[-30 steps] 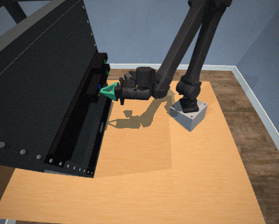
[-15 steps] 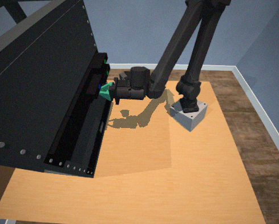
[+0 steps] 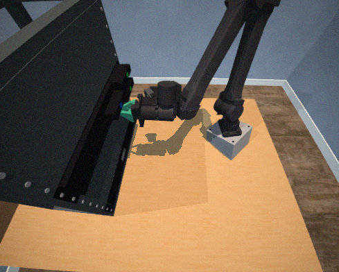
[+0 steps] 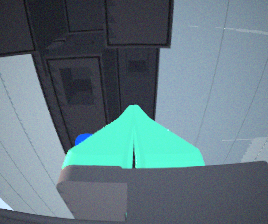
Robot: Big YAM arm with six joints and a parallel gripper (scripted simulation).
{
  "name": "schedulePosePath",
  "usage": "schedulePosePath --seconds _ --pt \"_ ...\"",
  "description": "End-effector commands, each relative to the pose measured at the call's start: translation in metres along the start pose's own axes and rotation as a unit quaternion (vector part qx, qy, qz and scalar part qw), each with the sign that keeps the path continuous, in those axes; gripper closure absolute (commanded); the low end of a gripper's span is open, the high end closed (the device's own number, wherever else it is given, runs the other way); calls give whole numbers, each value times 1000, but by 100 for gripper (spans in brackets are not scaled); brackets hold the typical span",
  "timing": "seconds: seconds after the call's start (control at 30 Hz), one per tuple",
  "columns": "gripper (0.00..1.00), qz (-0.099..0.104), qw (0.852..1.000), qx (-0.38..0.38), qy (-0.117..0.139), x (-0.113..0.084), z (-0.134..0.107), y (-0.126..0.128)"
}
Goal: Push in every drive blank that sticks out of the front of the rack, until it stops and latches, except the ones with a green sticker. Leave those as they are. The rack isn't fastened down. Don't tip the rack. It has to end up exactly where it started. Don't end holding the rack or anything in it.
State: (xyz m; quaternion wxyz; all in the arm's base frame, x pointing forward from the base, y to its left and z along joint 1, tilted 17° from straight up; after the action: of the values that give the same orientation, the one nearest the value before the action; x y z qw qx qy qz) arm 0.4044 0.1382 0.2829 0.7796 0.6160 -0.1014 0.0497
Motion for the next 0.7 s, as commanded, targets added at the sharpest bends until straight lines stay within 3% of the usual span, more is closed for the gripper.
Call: schedulePosePath --seconds 0.0,0.67 --pt "100 0 1000 4 -14 28 2 4" --pt "100 -1 1000 2 -16 29 3 3"
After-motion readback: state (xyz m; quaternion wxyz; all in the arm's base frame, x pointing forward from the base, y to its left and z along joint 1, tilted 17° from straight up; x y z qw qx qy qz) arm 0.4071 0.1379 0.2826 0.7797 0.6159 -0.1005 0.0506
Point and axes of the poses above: the point where the finger pads meet when closed, its own x axis out along the fingers, its own y axis across the jaws, z = x × y, the point moved 3 cm from there along -x, back along the fingers, and after that the axes turned 1 degree about -x, right-handed, at the moved point
